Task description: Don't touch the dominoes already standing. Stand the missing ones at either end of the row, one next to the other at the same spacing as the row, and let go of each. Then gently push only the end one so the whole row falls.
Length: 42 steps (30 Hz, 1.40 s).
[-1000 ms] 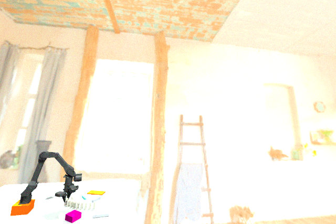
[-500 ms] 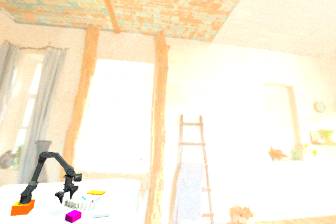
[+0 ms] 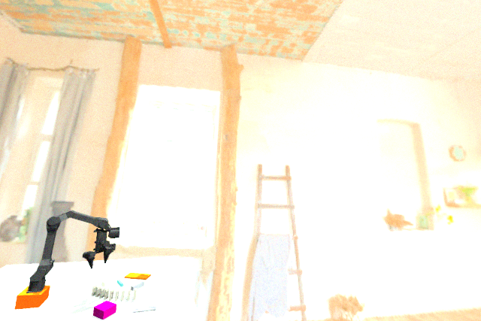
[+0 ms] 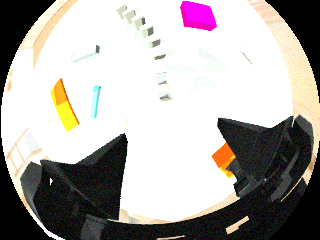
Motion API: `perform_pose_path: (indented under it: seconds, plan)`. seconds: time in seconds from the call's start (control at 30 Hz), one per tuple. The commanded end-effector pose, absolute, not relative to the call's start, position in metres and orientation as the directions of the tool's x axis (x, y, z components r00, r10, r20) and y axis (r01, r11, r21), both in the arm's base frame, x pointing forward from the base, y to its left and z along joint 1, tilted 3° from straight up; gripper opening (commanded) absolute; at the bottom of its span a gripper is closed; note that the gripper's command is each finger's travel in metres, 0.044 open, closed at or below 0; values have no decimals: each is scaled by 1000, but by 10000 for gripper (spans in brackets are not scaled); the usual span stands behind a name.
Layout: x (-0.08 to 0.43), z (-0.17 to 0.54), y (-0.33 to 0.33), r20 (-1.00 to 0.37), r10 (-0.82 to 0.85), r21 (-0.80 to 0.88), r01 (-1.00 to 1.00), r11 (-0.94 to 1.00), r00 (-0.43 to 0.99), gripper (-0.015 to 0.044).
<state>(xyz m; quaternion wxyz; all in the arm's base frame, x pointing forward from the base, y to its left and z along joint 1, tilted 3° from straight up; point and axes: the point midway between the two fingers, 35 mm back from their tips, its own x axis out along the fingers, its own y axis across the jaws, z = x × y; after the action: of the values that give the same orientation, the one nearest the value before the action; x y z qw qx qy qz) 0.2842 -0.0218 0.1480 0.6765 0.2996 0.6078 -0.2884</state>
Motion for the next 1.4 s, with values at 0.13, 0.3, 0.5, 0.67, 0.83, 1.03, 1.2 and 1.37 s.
perform_pose_path:
  seconds: [0.13,0.3,0.5,0.67,0.83,1.03,1.2,1.37]
  plan:
    - [314,116,21,-997,-19,63,905,421,78,440]
    - [337,81,68,-997,-14,77,982,173,80,440]
    - [340,79,72,-997,-13,77,985,156,80,440]
    - [342,62,72,-997,-13,77,985,156,81,440]
    - [344,15,70,-997,-14,77,985,156,80,440]
    - [342,12,68,-997,-14,77,985,156,80,440]
    - [343,4,68,-997,-14,77,985,156,80,440]
    - [343,-2,68,-997,-14,77,985,156,80,440]
